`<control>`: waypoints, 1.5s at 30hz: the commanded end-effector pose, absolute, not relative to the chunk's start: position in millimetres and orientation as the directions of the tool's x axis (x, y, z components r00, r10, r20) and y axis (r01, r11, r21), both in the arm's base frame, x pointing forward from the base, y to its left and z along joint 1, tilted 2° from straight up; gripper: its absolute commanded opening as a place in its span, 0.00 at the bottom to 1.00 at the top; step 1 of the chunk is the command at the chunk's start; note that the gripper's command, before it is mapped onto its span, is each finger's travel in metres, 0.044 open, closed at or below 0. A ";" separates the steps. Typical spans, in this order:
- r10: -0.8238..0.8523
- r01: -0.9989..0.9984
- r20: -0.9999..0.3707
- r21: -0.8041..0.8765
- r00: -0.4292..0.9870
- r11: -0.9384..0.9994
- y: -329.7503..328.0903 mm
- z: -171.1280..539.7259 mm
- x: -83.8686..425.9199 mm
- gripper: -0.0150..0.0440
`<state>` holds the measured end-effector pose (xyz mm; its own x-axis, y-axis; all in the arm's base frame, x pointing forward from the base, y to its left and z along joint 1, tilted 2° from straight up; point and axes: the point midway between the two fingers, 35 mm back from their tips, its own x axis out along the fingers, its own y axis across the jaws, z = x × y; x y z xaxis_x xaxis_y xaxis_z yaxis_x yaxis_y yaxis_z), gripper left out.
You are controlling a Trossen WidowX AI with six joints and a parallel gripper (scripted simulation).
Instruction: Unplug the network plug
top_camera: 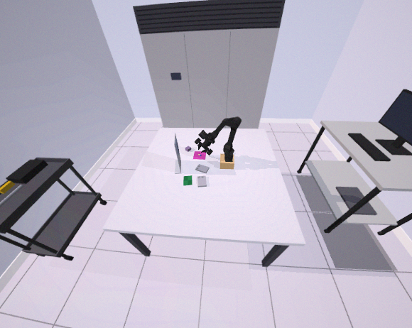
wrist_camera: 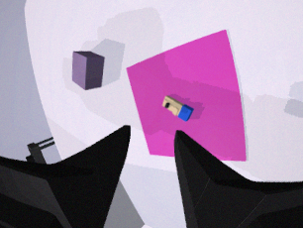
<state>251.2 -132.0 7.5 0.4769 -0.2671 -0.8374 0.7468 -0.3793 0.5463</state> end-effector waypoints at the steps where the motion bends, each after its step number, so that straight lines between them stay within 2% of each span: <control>1: -0.275 0.739 -0.831 0.556 0.484 -0.379 -133.3 17.0 252.9 0.52; 45: -0.266 0.748 -0.838 0.546 0.477 -0.377 -129.2 69.5 248.4 0.52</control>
